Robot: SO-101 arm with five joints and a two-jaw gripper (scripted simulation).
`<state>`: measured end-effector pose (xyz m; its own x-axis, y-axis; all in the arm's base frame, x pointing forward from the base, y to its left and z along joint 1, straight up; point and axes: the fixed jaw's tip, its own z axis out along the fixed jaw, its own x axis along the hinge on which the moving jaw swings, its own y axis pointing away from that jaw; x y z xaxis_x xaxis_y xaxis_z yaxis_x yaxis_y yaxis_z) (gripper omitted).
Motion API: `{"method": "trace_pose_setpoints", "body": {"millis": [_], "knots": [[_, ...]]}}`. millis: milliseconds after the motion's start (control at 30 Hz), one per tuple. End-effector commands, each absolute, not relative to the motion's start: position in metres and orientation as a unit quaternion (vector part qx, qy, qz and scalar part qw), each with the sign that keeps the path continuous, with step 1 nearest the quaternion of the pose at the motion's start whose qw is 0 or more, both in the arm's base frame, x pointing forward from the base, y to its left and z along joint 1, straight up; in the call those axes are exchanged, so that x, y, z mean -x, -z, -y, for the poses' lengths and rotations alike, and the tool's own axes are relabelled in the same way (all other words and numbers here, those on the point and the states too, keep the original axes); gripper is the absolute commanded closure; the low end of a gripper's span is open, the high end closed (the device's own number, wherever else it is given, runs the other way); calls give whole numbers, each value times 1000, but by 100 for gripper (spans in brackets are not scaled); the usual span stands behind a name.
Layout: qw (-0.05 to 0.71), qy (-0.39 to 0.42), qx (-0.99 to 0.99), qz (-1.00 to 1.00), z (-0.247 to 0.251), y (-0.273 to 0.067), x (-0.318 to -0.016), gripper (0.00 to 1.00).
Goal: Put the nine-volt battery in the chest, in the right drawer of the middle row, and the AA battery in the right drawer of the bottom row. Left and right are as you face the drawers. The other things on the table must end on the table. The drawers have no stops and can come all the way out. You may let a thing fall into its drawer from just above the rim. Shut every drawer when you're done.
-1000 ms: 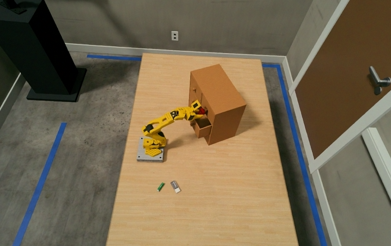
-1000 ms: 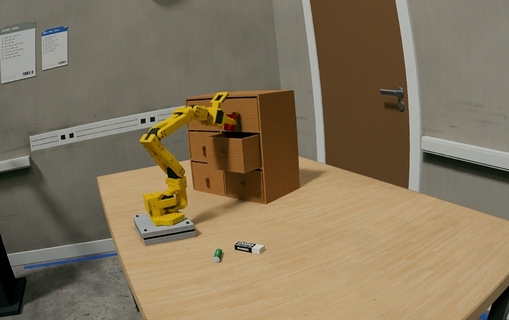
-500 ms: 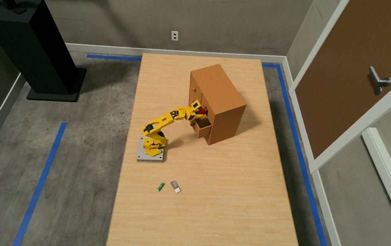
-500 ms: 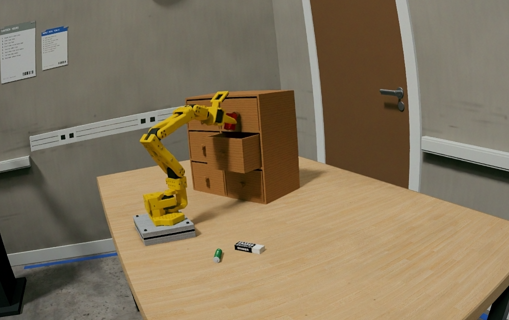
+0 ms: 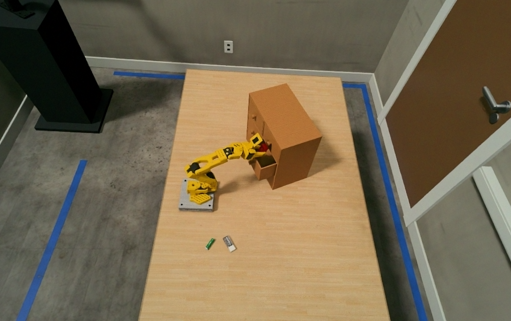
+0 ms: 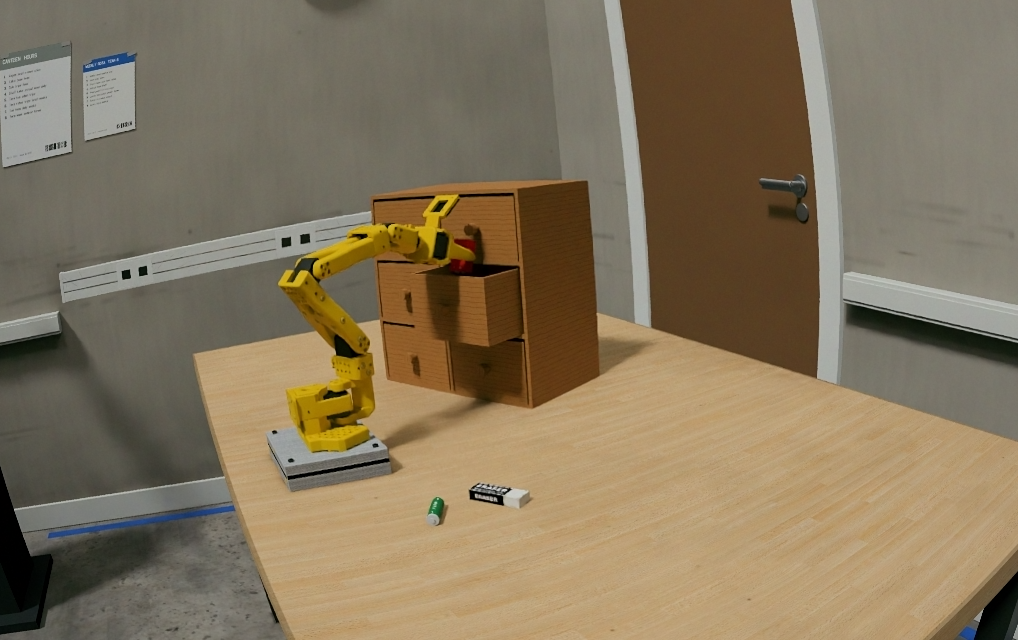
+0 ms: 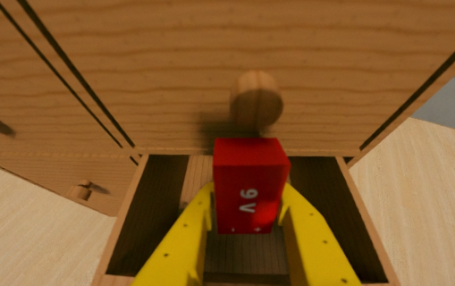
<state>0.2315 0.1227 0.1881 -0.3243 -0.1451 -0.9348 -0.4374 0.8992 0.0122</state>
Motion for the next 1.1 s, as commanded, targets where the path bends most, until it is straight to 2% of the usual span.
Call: {"method": "trace_pose_setpoints", "body": {"millis": [0,167,333,733,1067], "knots": [[559,-131,181,-799,-122,-188,-232,100],[559,-131,181,-799,-122,-188,-232,100],[559,-132,183,-798,-122,-170,-230,100],[559,-132,183,-798,-122,-170,-230,100],[559,-132,183,-798,-122,-170,-230,89]]}}
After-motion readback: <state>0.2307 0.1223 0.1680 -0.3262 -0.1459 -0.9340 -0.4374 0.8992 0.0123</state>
